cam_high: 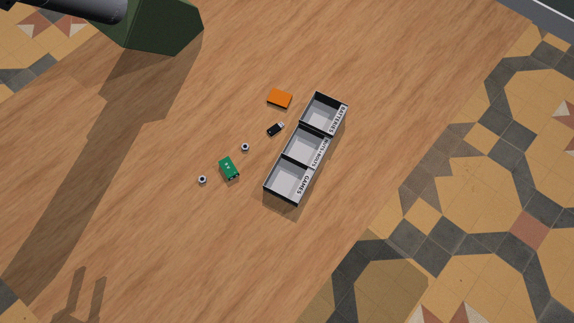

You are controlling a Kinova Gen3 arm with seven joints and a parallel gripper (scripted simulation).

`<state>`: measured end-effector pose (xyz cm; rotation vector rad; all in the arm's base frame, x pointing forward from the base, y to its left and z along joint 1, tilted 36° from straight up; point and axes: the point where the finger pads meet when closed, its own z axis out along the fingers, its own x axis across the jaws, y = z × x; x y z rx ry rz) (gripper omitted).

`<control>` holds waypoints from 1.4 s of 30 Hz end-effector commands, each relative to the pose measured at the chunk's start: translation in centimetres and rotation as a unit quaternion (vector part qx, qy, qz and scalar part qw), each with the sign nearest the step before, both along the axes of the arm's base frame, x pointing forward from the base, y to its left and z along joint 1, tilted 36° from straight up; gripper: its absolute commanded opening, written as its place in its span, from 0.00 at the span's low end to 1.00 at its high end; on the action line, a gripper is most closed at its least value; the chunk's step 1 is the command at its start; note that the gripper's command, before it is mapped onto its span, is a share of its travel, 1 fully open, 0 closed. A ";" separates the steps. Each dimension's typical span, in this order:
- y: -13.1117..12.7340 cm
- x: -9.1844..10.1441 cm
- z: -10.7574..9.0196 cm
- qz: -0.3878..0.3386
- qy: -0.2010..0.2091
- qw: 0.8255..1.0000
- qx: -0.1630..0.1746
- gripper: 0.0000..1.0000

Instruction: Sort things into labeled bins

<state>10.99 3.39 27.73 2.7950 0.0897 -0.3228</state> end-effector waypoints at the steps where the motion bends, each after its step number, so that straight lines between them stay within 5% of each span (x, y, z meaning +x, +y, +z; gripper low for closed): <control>1: 0.0 0.0 0.0 0.000 0.000 1.000 0.000 1.00; 17: 0.0 0.0 0.0 0.000 0.000 1.000 0.000 1.00; 18: -0.4 0.1 -0.7 0.000 0.000 1.000 0.000 0.31; 32: -7.2 1.7 -10.1 0.000 0.000 1.000 0.000 0.31; 42: -10.1 2.4 -14.3 0.000 0.000 1.000 0.000 0.31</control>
